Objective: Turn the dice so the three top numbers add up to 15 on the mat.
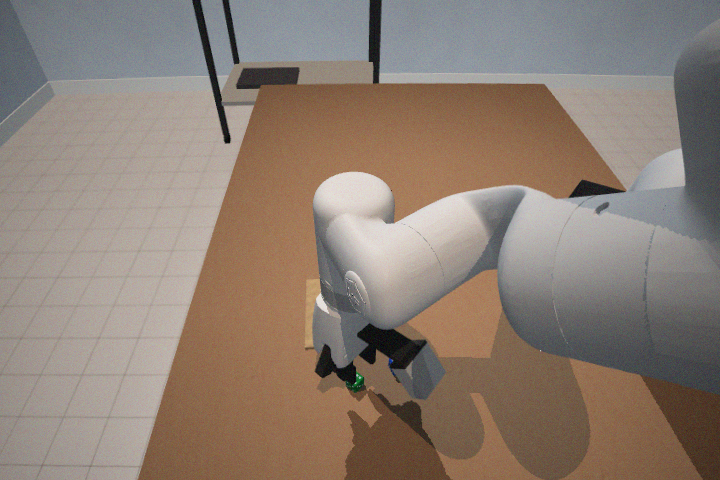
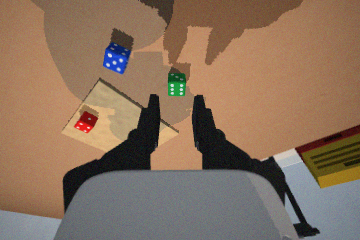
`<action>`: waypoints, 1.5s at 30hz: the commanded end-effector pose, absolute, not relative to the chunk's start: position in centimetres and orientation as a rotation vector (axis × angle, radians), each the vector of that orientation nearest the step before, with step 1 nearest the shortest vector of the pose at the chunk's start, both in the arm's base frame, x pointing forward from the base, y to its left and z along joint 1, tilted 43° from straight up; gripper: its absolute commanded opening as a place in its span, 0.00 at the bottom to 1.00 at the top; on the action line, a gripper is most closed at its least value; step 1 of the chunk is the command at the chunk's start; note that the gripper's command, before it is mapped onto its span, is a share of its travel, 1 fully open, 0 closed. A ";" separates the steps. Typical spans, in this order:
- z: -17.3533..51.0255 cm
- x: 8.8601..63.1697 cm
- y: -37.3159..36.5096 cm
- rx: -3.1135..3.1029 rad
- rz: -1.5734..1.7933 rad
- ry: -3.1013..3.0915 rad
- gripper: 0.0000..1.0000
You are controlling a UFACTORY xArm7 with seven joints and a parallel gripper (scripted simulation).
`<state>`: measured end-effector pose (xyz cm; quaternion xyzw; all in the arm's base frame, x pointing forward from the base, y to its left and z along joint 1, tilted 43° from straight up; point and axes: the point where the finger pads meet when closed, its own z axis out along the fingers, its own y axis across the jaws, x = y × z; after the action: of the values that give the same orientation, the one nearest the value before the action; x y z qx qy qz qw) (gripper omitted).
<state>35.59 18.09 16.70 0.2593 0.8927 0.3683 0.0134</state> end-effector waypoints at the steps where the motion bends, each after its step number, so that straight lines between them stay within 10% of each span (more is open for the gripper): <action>1: 16.5 35.8 18.3 0.809 1.148 2.777 0.36; 45: 14.9 36.3 19.7 0.809 1.148 2.777 0.36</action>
<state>36.21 19.76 14.82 0.2593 0.8927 0.3684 0.0136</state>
